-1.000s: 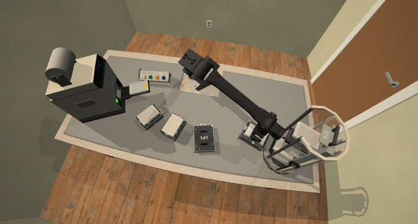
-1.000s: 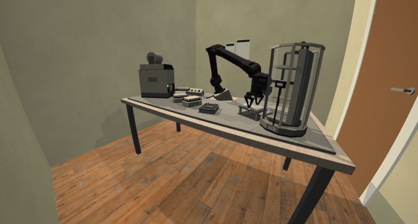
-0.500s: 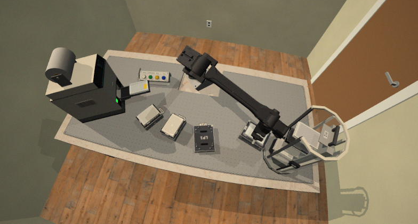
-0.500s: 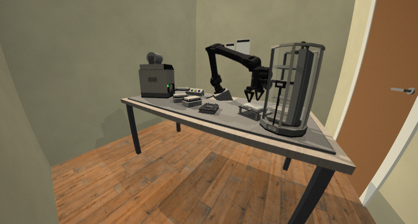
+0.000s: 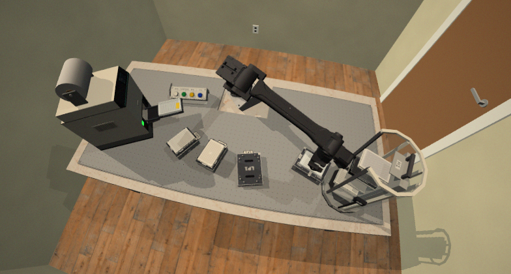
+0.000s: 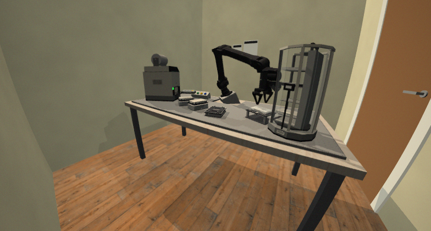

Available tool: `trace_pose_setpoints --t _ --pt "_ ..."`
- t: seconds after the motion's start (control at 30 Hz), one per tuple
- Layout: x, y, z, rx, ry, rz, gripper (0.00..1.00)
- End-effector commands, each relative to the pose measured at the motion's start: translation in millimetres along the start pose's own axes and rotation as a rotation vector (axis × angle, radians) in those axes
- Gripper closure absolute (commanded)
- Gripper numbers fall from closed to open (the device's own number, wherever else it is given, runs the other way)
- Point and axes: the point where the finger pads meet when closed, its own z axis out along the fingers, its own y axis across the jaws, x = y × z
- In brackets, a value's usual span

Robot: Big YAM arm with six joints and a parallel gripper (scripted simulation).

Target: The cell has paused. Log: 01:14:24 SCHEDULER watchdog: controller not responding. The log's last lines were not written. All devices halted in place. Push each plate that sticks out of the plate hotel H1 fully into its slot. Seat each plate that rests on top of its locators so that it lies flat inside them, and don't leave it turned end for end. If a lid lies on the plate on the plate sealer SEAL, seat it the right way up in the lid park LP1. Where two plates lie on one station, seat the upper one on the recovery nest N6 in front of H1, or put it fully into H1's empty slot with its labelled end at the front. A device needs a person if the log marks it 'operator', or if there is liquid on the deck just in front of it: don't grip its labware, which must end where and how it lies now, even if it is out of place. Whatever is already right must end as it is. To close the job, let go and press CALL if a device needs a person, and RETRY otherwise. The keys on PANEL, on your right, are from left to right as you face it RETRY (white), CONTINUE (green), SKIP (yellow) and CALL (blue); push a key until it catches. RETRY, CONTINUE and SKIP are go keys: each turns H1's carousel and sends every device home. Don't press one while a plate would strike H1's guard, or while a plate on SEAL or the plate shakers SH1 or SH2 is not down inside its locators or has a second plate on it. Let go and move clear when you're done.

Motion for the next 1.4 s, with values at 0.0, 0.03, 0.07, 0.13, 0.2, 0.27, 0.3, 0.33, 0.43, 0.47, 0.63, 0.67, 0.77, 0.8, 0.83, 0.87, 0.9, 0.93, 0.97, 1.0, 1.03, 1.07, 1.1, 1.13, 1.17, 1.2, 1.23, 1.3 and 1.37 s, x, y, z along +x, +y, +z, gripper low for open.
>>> trace_pose_setpoints --t 0.0,0.03,0.07,0.13,0.2,0.27,0.3,0.33,0.43,0.47,0.63,0.67,0.77,0.8,0.83,0.87,0.9,0.93,0.97,1.0,1.03,1.07,1.1,1.13,1.17,1.2,1.23,1.3,1.37 --pt "-9.0 -5.0 -14.0 0.002 -0.025 0.010 0.00" --pt "-9.0 -5.0 -14.0 0.002 -0.025 0.010 0.00" --pt "-9.0 -5.0 -14.0 0.002 -0.025 0.010 0.00" --pt "-9.0 -5.0 -14.0 0.002 -0.025 0.010 0.00" --pt "-9.0 -5.0 -14.0 0.002 -0.025 0.010 0.00" --pt "-9.0 -5.0 -14.0 0.002 -0.025 0.010 0.00" --pt "-9.0 -5.0 -14.0 0.002 -0.025 0.010 0.00" --pt "-9.0 -5.0 -14.0 0.002 -0.025 0.010 0.00" --pt "-9.0 -5.0 -14.0 0.002 -0.025 0.010 0.00" --pt "-9.0 -5.0 -14.0 0.002 -0.025 0.010 0.00" --pt "-9.0 -5.0 -14.0 0.002 -0.025 0.010 0.00" --pt "-9.0 -5.0 -14.0 0.002 -0.025 0.010 0.00" --pt "-9.0 -5.0 -14.0 0.002 -0.025 0.010 0.00" --pt "-9.0 -5.0 -14.0 0.002 -0.025 0.010 0.00" --pt "-9.0 -5.0 -14.0 0.002 -0.025 0.010 0.00" --pt "-9.0 -5.0 -14.0 0.002 -0.025 0.010 0.00" --pt "-9.0 -5.0 -14.0 0.002 -0.025 0.010 0.00" --pt "-9.0 -5.0 -14.0 0.002 -0.025 0.010 0.00" --pt "-9.0 -5.0 -14.0 0.002 -0.025 0.010 0.00" --pt "-15.1 1.4 -35.7 0.003 -0.054 0.016 0.00" --pt "-15.9 -1.7 -44.3 0.004 -0.065 0.021 0.00" --pt "-15.8 -1.8 -47.0 0.005 -0.065 0.021 0.00" --pt "-15.6 -1.8 -49.7 0.005 -0.065 0.021 0.00" --pt "-15.6 -1.8 -49.7 0.005 -0.065 0.021 0.00" --pt "-15.6 -1.8 -49.7 0.005 -0.065 0.021 0.00" --pt "-15.9 4.6 -39.8 0.003 -0.043 0.010 0.00" --pt "-15.8 4.0 -43.7 0.003 -0.045 0.011 0.00" --pt "-15.0 -1.6 -60.6 0.004 -0.065 0.021 0.00" --pt "-14.7 -1.6 -66.1 0.004 -0.066 0.021 0.00"
